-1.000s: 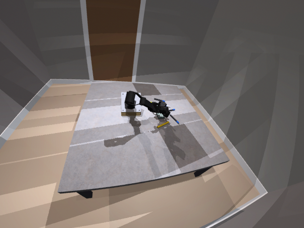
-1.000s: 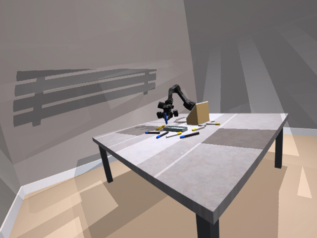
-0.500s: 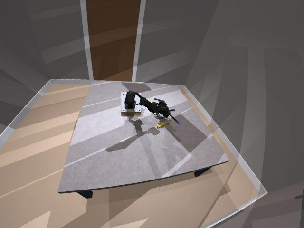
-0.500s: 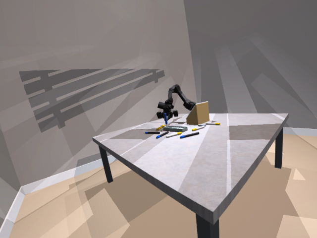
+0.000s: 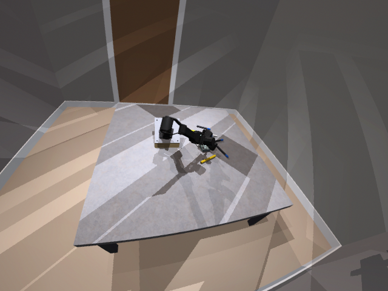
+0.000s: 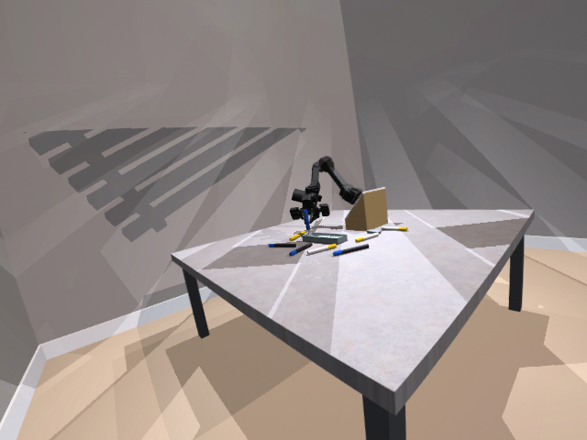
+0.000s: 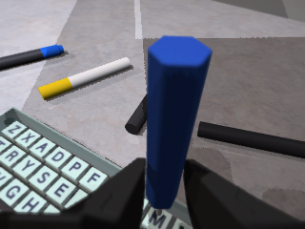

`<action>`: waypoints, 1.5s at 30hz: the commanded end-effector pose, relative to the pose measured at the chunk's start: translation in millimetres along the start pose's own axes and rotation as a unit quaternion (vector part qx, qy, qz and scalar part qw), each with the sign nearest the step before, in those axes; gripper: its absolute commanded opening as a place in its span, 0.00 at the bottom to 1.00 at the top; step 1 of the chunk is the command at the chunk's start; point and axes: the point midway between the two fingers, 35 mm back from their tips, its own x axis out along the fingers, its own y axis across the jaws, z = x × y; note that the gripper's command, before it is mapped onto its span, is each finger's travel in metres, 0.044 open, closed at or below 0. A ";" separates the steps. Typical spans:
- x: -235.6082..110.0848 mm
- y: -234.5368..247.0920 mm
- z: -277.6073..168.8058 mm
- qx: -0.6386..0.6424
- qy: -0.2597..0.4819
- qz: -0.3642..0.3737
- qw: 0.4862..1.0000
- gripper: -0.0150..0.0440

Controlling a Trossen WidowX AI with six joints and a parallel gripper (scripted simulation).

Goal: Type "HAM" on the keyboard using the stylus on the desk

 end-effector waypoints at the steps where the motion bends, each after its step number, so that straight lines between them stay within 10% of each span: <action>1: 2.2 0.7 -2.4 -0.003 -0.003 0.002 1.000 0.39; 45: -11.5 0.7 21.4 -0.003 -0.003 0.002 1.000 0.39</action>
